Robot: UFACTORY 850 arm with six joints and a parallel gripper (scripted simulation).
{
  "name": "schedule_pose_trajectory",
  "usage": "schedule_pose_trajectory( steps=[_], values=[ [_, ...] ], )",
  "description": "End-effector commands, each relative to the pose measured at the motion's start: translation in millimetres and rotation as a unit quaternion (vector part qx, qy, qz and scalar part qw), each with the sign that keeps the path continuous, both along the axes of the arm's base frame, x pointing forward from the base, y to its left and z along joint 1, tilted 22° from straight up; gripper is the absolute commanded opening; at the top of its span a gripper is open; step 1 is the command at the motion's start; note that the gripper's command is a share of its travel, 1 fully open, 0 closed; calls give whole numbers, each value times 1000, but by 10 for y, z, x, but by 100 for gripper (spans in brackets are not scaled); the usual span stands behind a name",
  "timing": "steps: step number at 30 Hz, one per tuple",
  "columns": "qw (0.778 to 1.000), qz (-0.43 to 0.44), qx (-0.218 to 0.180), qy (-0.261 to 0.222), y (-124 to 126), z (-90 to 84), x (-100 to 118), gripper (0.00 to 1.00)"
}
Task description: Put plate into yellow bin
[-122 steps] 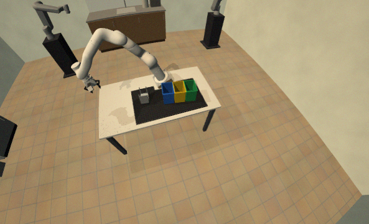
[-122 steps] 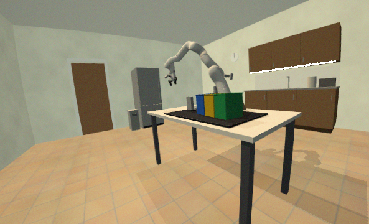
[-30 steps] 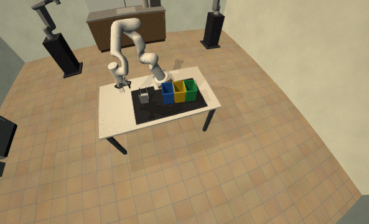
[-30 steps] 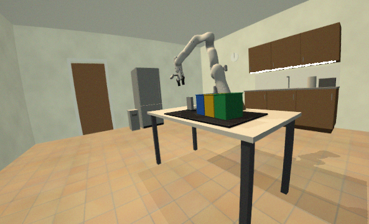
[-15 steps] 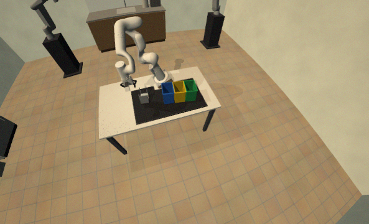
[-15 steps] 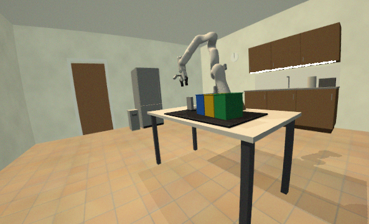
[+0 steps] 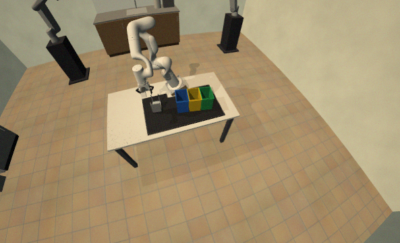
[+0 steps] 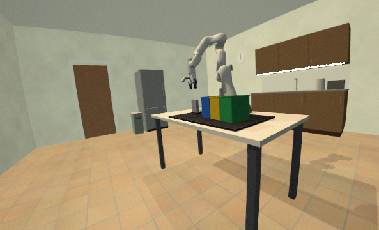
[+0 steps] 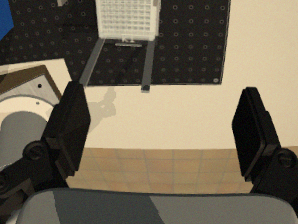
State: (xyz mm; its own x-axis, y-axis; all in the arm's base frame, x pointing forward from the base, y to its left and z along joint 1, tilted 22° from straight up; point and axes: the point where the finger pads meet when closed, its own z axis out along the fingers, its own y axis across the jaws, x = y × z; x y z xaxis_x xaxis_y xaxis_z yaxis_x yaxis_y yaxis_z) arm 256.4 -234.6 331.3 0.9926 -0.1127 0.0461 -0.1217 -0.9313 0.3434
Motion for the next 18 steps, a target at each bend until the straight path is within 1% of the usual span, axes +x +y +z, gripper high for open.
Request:
schedule_pose_trajectory(
  steps=[1, 7, 9, 10, 13, 18],
  values=[
    [1000, -4, -6, -4, 115, -81, -36, 100],
    [1000, -8, -10, -12, 311, -254, -125, 100],
    [1000, -8, -10, -12, 329, -270, -133, 100],
    [1000, -12, -14, -20, 362, -303, -152, 100],
    [1000, -12, -14, -20, 463, -400, -207, 100],
    [1000, -12, -14, -20, 480, -416, -216, 100]
  ],
)
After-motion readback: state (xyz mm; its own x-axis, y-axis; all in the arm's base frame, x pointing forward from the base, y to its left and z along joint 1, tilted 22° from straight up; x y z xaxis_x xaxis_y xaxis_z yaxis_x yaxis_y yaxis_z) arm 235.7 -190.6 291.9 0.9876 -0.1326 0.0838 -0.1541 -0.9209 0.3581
